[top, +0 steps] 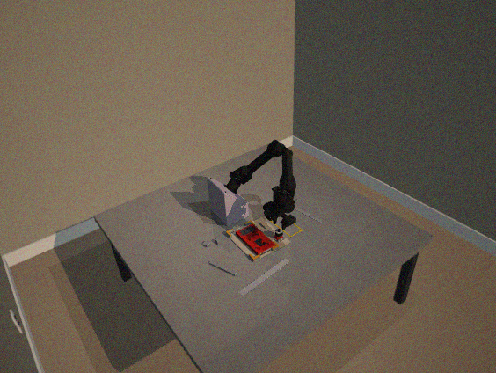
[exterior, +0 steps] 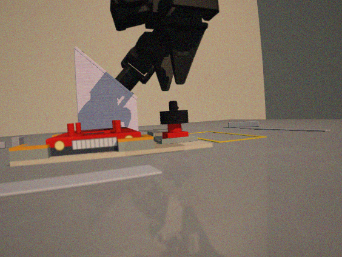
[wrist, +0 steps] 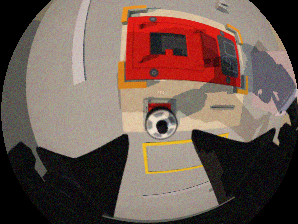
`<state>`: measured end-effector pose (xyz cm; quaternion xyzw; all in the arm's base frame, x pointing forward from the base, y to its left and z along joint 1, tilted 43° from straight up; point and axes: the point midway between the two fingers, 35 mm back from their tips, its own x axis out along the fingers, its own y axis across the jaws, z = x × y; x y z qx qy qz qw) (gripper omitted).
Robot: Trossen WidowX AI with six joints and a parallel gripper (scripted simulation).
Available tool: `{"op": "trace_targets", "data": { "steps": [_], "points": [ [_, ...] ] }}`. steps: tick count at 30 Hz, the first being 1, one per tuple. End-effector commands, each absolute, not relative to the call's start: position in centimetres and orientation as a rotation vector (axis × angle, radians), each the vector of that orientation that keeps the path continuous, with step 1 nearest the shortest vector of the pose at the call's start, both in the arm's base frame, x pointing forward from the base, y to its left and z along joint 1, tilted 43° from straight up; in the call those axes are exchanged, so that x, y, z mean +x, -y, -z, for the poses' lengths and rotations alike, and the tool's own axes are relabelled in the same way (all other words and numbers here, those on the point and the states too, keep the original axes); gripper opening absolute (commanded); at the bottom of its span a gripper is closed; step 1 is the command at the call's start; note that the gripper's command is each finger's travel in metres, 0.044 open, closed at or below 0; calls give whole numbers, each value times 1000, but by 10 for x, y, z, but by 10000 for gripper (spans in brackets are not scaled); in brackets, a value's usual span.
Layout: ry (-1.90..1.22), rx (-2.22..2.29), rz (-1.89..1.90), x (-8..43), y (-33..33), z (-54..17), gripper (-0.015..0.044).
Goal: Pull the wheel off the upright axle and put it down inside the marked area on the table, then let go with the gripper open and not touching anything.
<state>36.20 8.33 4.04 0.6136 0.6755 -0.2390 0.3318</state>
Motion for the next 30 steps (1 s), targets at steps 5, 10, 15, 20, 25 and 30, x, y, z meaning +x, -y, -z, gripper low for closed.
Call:
{"op": "trace_targets", "data": {
  "steps": [5,10,15,20,25,30],
  "points": [
    [-1783,1606,629,357,-114,-9,300],
    [-1786,1596,632,356,-111,-12,247],
    [-1786,1596,632,356,-111,-12,175],
    [-1786,1596,632,356,-111,-12,142],
    [-1786,1596,632,356,-111,-12,10],
    [-1785,1596,632,356,-110,-13,0]
  ]
}}
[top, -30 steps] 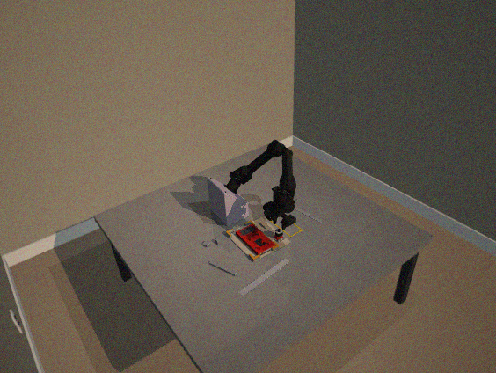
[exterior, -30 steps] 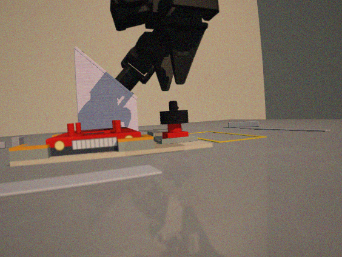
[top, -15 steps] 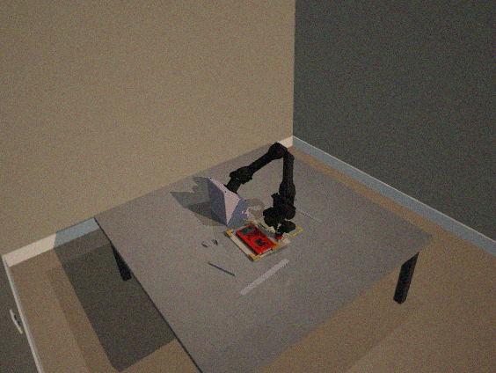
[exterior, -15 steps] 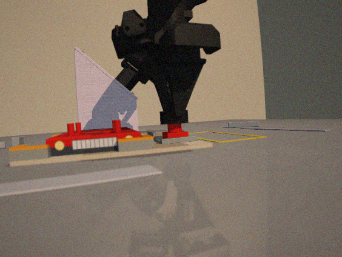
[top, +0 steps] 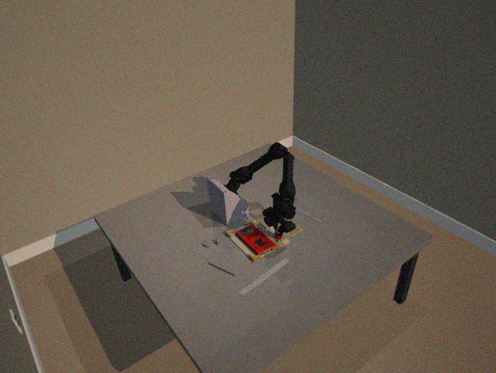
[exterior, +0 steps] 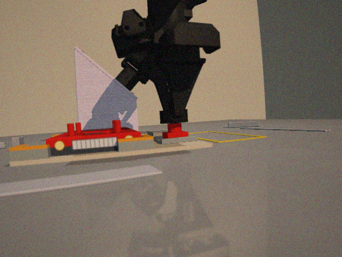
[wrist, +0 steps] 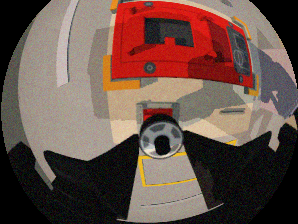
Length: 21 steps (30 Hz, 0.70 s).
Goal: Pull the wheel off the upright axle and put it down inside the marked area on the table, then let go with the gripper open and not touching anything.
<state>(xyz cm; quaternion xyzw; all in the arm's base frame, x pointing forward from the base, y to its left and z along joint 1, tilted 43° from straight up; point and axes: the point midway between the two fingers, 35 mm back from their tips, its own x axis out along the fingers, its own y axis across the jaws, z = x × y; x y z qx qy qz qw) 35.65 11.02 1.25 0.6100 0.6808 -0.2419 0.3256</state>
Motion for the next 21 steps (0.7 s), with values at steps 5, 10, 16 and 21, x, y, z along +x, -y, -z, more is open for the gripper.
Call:
{"op": "trace_targets", "data": {
  "steps": [5,10,16,21],
  "points": [
    [-1785,1597,632,357,-108,-15,0],
    [-1785,1597,632,357,-107,-16,0],
    [-1785,1597,631,357,-106,-17,0],
    [-1784,1598,631,357,-105,-18,0]
  ]
}}
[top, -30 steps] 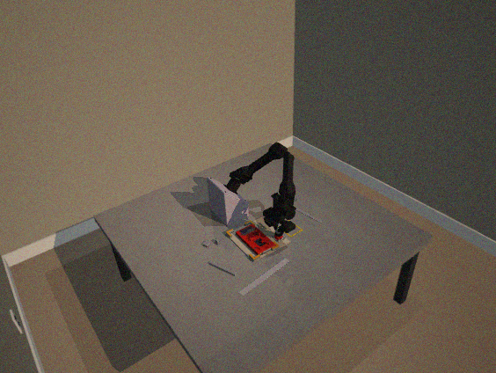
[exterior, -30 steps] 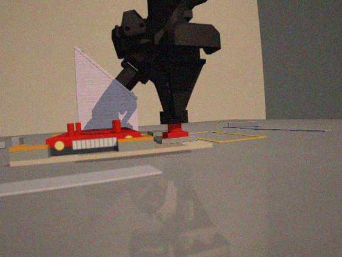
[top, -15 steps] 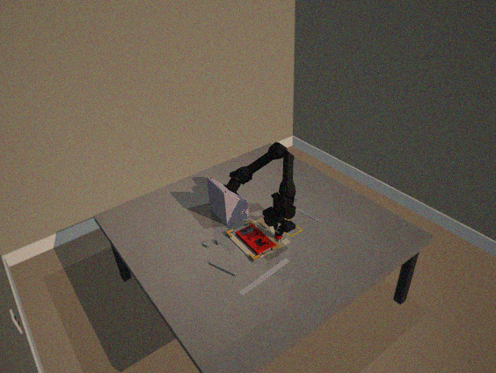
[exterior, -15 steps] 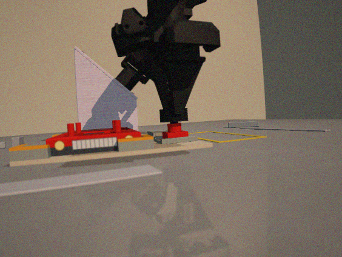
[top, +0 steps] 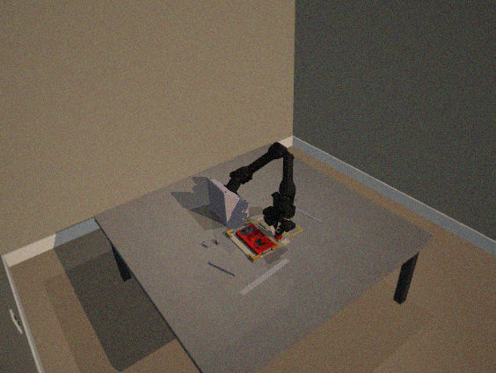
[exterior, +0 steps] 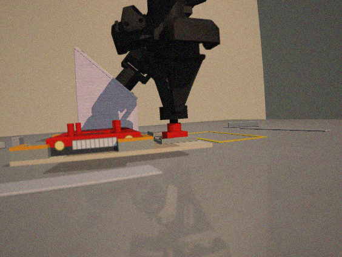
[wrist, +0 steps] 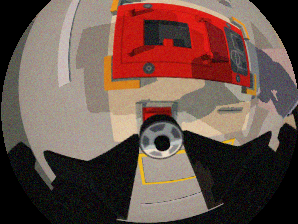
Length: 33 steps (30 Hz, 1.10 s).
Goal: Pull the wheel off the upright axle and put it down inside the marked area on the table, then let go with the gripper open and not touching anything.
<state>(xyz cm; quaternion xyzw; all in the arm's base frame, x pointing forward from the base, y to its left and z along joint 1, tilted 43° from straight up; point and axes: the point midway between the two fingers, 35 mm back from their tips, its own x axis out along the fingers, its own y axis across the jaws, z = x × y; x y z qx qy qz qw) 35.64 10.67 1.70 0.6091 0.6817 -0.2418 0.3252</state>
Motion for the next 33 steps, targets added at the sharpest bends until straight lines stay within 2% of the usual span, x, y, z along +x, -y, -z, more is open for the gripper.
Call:
{"op": "trace_targets", "data": {
  "steps": [1,33],
  "points": [
    [-1784,1598,631,357,-105,-19,0],
    [-1783,1600,631,358,-97,-26,0]
  ]
}}
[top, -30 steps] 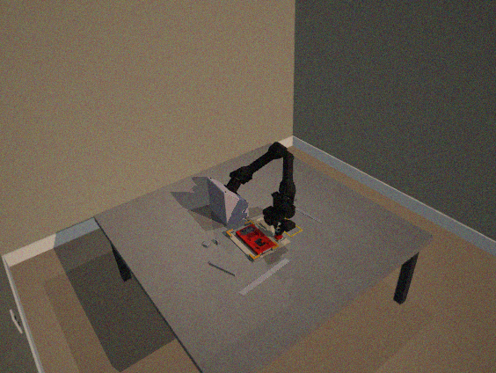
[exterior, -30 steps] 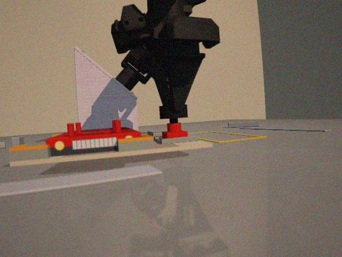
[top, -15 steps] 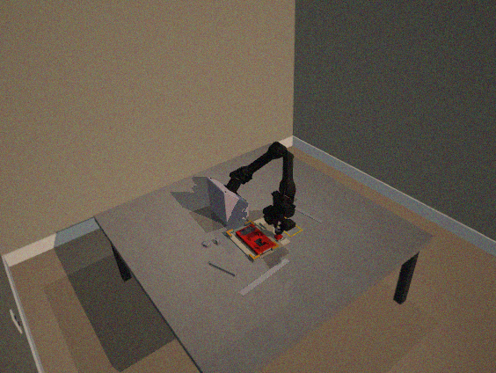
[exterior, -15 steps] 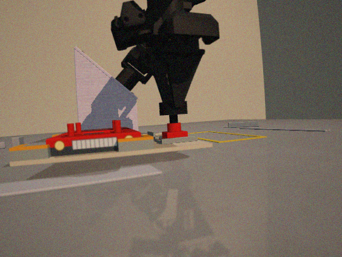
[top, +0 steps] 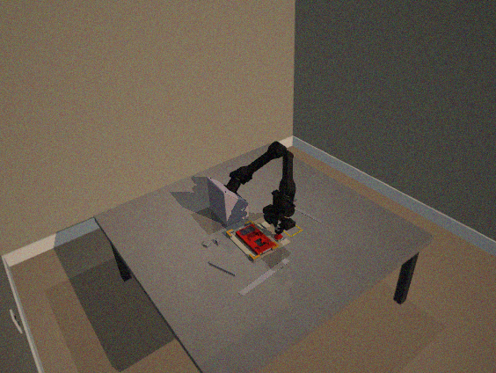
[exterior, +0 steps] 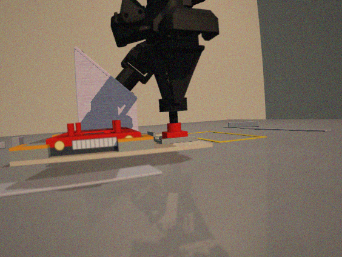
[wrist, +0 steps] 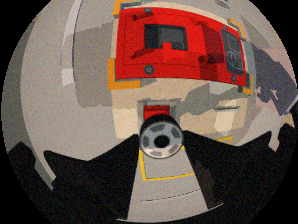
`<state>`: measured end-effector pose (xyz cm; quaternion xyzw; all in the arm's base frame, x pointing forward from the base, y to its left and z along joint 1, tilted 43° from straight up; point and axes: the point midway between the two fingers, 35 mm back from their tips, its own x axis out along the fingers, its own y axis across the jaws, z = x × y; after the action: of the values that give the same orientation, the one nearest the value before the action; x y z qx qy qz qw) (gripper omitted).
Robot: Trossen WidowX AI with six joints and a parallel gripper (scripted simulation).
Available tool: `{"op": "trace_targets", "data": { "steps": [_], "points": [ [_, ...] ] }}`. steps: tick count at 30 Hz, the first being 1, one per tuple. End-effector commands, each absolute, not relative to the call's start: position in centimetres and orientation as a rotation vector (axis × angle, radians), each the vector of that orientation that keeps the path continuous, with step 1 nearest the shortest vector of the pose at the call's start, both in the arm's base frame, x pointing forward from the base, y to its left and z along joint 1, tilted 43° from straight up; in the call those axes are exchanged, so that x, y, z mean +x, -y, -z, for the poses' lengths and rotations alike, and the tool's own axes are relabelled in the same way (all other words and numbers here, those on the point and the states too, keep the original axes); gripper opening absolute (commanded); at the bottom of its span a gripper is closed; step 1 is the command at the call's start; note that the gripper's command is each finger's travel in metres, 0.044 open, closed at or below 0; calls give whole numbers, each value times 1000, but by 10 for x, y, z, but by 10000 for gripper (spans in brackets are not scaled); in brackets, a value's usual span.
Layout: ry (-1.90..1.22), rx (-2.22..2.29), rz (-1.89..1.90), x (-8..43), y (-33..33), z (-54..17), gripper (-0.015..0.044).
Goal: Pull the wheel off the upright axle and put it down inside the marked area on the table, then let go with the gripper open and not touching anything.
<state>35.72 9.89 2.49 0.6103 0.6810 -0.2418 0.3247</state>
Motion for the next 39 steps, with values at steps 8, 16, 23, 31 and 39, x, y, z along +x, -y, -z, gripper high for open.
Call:
{"op": "trace_targets", "data": {
  "steps": [8,16,23,31,39],
  "points": [
    [-1783,1600,631,358,-96,-28,0],
    [-1782,1601,631,358,-94,-30,0],
    [-1782,1602,631,358,-92,-32,0],
    [-1782,1602,631,358,-90,-34,0],
    [-1782,1603,631,358,-89,-36,0]
  ]
}}
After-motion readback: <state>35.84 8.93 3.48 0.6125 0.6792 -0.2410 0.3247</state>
